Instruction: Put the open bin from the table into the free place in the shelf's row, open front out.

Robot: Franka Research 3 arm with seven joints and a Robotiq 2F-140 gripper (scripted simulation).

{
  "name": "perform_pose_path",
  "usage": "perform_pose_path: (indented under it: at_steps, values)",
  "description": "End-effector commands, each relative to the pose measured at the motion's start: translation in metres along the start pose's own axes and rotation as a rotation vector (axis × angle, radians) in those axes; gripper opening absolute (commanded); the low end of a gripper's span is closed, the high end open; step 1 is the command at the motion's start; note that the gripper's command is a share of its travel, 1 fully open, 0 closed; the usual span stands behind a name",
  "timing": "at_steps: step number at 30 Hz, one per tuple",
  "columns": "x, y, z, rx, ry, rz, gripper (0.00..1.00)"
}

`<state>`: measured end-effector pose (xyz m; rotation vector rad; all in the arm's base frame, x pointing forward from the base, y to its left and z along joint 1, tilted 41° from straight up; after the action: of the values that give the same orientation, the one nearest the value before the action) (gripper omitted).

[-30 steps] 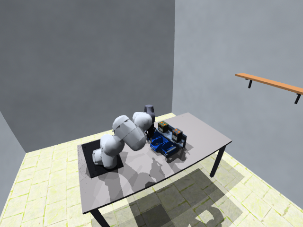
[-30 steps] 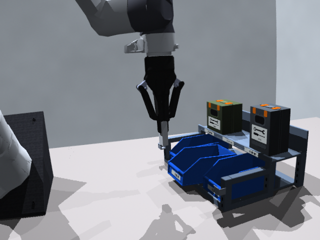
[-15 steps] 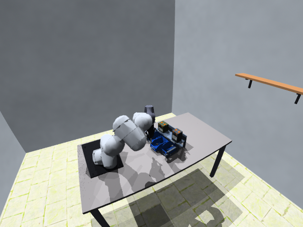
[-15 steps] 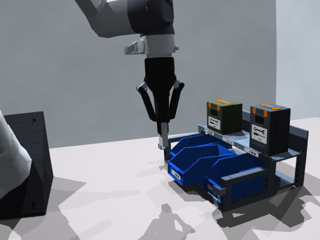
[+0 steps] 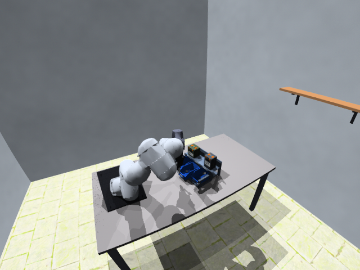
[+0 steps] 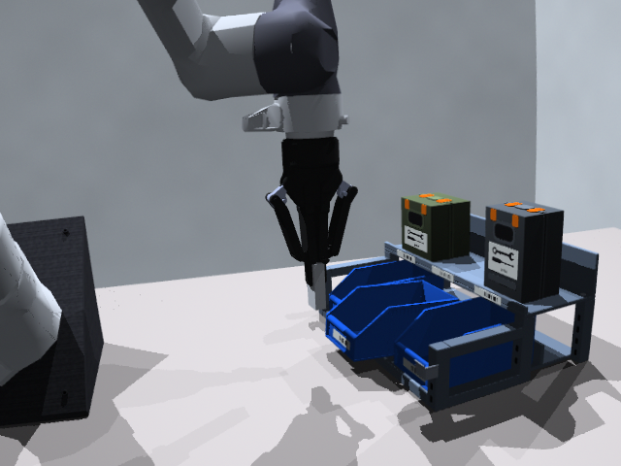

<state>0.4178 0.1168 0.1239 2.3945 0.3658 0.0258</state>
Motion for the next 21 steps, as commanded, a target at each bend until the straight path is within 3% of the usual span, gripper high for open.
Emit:
perform_pose_path:
  at_steps: [1,21]
  values:
    - [0.002,-0.001,0.013,0.004,0.011,0.014,0.0]
    - [0.002,-0.001,0.059,0.004,0.011,0.014,0.0]
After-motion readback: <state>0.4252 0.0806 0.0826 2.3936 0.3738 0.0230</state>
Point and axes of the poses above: the point where the finger pads meet when closed, its own z axis out along the fingers, its own x axis across the jaws, y = z × x, the point moved 9 cm from there along -z, back along the fingers, and after that the axes turned 2 degrees about z, right-handed, at the moved point
